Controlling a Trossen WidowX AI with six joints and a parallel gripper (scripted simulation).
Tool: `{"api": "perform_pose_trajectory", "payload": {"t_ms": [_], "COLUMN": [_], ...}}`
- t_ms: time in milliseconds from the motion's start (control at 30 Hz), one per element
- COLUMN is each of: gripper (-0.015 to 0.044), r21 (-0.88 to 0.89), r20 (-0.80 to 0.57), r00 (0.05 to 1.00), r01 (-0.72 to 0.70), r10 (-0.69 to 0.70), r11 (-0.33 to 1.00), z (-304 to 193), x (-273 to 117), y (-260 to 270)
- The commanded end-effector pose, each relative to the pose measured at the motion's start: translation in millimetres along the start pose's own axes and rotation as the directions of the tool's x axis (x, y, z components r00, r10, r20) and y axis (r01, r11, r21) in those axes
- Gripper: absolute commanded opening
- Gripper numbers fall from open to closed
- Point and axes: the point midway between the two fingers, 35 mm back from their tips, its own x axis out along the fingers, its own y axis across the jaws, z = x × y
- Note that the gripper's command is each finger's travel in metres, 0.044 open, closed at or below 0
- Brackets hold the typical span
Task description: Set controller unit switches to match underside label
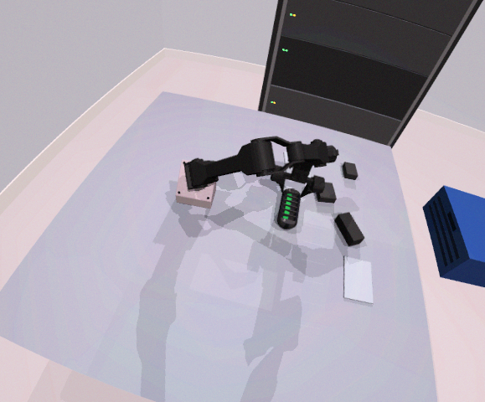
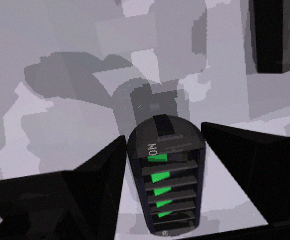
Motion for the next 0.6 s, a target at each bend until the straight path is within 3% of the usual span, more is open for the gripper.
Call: {"api": "perform_pose_trajectory", "payload": {"t_ms": [0,500,567], "gripper": [0.0335,0.0335,0.0388], "r21": [-0.004,0.0,-0.001], "r20": [-0.011,-0.002,-0.002], "r00": [1.0,1.0,1.0], "r01": [0.002,-0.001,-0.002], "r10": [-0.002,0.001,0.002], "r11": [1.0,1.0,1.0], "z": [-1.8,-0.5,-0.7], "x": [3.8,6.4,7.3], "y": [-0.1,0.2,0.4]}}
